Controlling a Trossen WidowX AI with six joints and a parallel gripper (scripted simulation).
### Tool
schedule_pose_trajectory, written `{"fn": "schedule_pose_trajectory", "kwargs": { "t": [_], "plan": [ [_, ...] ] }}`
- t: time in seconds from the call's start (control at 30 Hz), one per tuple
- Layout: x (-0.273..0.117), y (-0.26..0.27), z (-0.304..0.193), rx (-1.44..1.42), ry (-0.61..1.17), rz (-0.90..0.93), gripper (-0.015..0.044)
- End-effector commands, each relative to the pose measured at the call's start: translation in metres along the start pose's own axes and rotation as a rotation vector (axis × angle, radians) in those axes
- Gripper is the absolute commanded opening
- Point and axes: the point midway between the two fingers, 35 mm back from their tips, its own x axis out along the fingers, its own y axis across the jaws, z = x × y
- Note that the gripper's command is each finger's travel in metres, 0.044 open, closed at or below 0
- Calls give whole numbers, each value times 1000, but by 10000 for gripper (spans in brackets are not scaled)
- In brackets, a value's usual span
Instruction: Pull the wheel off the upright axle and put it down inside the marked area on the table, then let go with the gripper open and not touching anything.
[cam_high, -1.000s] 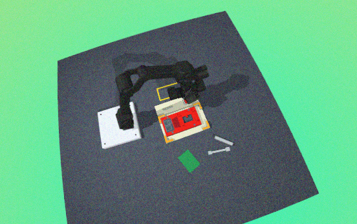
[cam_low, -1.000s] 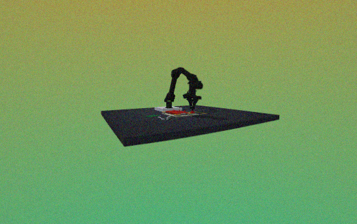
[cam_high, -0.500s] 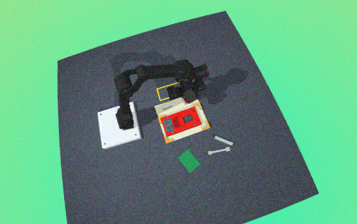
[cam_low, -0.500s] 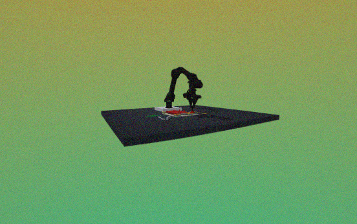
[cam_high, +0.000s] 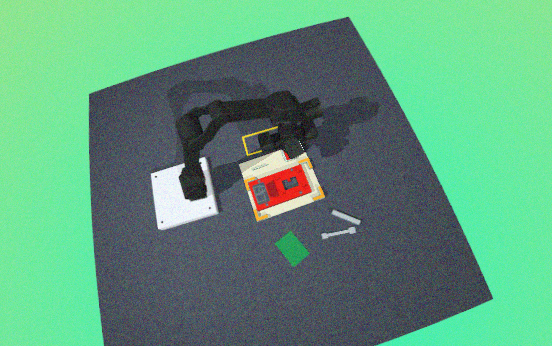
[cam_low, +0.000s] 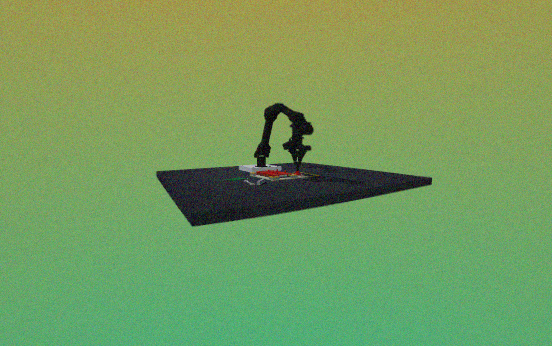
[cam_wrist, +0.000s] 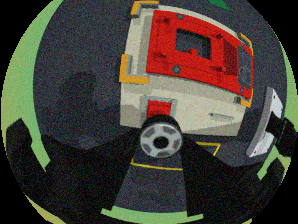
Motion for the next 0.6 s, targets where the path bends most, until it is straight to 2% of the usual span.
{"fn": "schedule_pose_trajectory", "kwargs": {
  "t": [0.0, 0.37, 0.57],
  "plan": [
    [-4, 2, 0, 0, 2, 8, 0],
    [-37, -2, 0, 0, 2, 8, 0],
    [-29, -6, -5, 2, 0, -4, 0]
  ]
}}
